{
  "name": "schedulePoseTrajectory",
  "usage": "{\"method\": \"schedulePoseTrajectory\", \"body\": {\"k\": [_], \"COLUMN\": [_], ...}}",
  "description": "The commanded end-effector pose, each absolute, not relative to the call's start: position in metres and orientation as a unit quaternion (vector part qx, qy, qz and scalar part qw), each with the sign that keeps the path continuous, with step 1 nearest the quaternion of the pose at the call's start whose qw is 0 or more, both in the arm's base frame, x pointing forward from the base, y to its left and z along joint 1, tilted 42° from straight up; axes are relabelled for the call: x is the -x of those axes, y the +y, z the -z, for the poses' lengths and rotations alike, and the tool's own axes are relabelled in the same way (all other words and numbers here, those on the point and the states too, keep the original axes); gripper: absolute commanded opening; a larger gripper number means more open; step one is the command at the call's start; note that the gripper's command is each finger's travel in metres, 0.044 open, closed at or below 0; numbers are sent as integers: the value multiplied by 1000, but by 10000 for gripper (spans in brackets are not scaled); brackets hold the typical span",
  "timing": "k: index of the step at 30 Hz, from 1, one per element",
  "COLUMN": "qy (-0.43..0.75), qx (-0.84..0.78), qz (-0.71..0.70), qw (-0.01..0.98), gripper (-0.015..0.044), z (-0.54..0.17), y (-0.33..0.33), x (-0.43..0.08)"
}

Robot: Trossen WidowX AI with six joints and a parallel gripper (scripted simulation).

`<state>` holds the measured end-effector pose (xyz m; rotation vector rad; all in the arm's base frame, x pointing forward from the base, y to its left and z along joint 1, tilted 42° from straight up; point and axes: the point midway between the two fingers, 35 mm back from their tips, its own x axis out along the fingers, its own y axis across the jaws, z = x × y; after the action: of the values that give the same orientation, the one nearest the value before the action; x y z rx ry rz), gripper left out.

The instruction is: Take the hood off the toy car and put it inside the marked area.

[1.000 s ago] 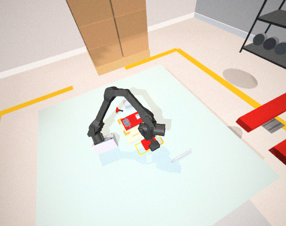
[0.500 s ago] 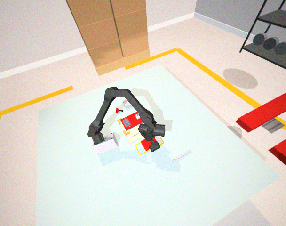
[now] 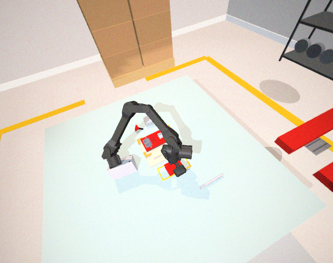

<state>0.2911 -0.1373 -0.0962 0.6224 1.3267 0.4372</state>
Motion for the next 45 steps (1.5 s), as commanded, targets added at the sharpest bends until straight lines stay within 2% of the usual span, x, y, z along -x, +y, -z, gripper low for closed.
{"method": "schedulePoseTrajectory", "body": {"k": [1, 12, 21, 45], "qy": [601, 601, 602, 602], "qx": [-282, -282, -282, -282], "qz": [-198, -198, -198, -198], "qw": [722, 722, 721, 721], "gripper": [157, 440, 440, 440], "z": [96, 94, 41, 41], "y": [-138, -139, -184, -184], "x": [-291, -291, -276, -276]}}
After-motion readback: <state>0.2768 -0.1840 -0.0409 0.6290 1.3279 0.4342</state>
